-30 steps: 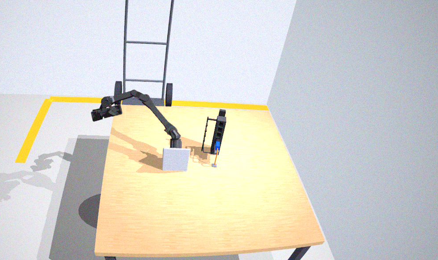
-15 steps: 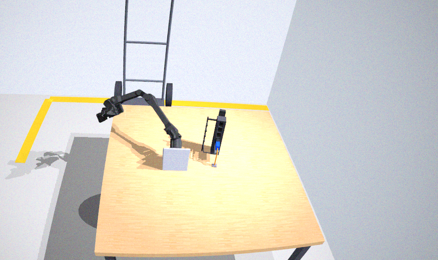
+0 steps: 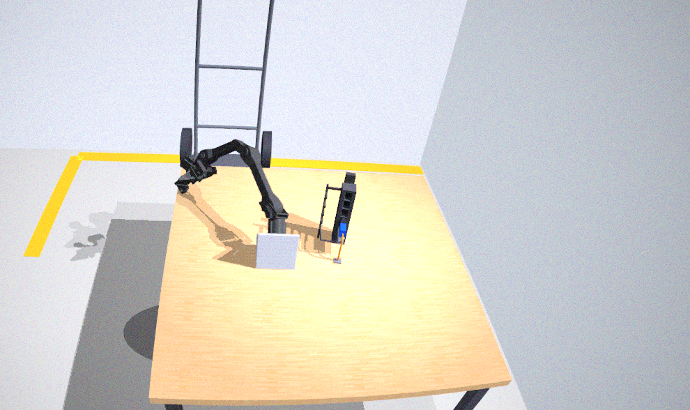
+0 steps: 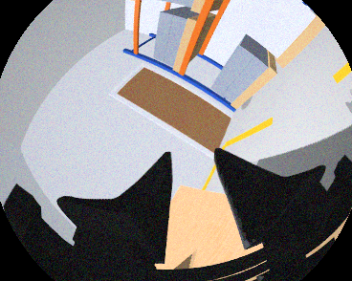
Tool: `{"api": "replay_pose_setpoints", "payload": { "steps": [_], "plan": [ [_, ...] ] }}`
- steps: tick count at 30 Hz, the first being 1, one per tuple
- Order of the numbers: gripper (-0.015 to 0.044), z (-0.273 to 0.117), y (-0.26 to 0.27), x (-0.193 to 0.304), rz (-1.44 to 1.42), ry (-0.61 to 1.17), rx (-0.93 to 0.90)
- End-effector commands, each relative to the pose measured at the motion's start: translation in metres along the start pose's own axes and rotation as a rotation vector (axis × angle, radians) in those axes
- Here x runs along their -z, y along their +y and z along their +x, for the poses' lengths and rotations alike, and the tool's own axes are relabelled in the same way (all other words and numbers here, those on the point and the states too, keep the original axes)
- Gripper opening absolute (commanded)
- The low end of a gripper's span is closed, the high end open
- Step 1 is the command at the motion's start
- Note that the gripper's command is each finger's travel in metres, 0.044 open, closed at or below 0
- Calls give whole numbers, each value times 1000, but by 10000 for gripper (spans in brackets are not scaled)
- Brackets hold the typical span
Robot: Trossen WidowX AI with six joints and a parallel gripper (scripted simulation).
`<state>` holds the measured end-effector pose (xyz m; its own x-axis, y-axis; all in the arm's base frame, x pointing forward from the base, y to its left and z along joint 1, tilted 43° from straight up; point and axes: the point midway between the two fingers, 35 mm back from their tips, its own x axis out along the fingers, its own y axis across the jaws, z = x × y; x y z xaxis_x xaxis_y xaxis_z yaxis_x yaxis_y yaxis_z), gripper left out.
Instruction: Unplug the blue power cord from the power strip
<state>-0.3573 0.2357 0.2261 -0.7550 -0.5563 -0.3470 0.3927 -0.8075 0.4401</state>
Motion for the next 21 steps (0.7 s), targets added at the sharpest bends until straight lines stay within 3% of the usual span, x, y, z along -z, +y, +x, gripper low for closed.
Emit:
{"api": "replay_pose_setpoints", "payload": {
  "steps": [1,21],
  "plan": [
    [160,-35,-10,3,66,-23,97],
    [160,-230,-24,43,434,-244,609]
  ]
}}
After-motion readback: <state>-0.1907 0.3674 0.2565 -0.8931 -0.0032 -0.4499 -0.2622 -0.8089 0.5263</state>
